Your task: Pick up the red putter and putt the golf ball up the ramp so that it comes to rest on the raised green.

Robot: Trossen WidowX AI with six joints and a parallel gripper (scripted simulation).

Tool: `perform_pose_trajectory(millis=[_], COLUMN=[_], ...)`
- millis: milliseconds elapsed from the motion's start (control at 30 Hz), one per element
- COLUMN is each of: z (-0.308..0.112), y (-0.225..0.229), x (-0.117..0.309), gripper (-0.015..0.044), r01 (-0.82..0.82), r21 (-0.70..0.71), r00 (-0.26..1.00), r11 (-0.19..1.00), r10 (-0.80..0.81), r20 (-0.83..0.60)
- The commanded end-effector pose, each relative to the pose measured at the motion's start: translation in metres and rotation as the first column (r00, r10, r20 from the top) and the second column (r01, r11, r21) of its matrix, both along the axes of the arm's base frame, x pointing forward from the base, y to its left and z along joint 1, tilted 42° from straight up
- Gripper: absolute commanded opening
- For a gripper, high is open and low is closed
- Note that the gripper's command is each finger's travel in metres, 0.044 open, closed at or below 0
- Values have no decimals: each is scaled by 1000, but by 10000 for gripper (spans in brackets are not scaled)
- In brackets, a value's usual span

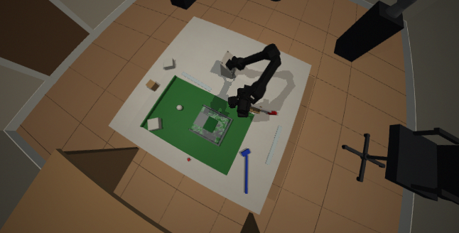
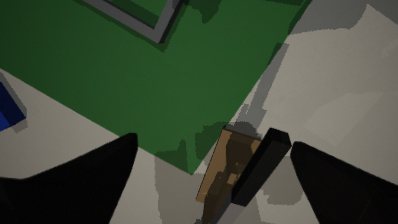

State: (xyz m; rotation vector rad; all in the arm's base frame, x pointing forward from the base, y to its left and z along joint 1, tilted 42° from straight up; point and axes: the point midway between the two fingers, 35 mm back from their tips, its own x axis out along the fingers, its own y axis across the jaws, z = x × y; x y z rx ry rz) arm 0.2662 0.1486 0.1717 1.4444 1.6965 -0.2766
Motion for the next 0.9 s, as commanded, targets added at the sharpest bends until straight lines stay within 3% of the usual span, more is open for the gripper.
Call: perform_pose_trajectory(millis=[0,867], z=[8,-26], y=[0,32], x=[-42,-46], gripper=[440,440], r01=[76,76], r21=[-20,-17], r00=[969,969], r11=[997,997], r10=[-79,-78], r20=[-234,-234])
